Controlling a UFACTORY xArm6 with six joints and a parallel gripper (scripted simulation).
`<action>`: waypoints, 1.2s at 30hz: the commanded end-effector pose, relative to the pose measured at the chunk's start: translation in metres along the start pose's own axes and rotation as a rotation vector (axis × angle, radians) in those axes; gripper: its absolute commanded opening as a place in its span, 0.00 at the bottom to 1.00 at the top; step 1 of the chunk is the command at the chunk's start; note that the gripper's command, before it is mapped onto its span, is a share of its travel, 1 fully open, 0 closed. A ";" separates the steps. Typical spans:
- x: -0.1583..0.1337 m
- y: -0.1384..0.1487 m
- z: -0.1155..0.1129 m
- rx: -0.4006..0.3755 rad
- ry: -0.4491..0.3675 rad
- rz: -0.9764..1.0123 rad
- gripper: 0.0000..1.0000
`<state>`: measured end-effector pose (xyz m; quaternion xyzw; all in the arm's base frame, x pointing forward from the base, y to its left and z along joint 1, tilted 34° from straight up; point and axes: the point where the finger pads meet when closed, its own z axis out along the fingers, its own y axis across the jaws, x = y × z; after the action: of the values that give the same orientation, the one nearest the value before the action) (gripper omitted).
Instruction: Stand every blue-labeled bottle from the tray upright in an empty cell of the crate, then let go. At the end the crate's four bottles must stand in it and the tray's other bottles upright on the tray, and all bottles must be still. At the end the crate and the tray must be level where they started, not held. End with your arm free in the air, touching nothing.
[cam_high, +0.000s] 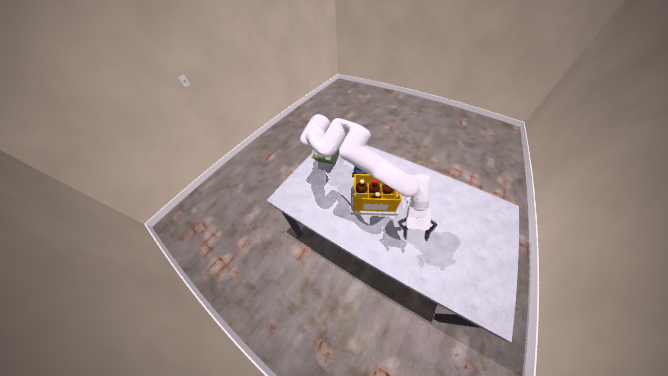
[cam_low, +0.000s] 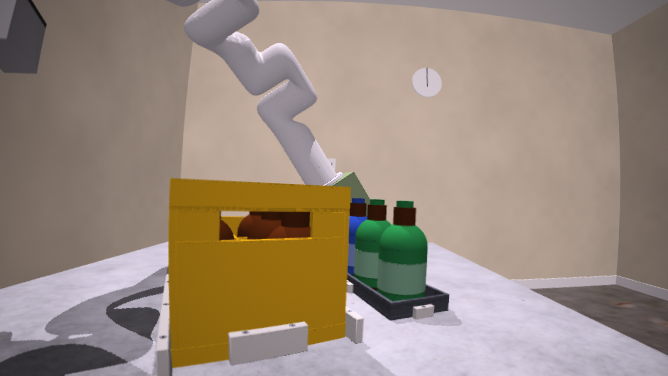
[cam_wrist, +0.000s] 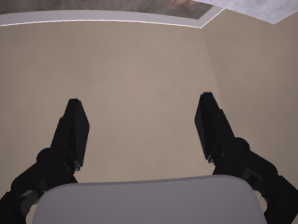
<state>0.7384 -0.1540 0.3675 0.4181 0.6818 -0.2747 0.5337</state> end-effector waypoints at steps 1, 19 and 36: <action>0.013 -0.007 -0.013 0.003 0.054 0.052 1.00; 0.105 -0.068 -0.086 0.106 0.341 0.310 1.00; 0.188 -0.146 -0.159 0.288 0.550 0.525 1.00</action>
<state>0.5613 -0.0609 0.2411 0.6680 0.6437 -0.1226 0.3527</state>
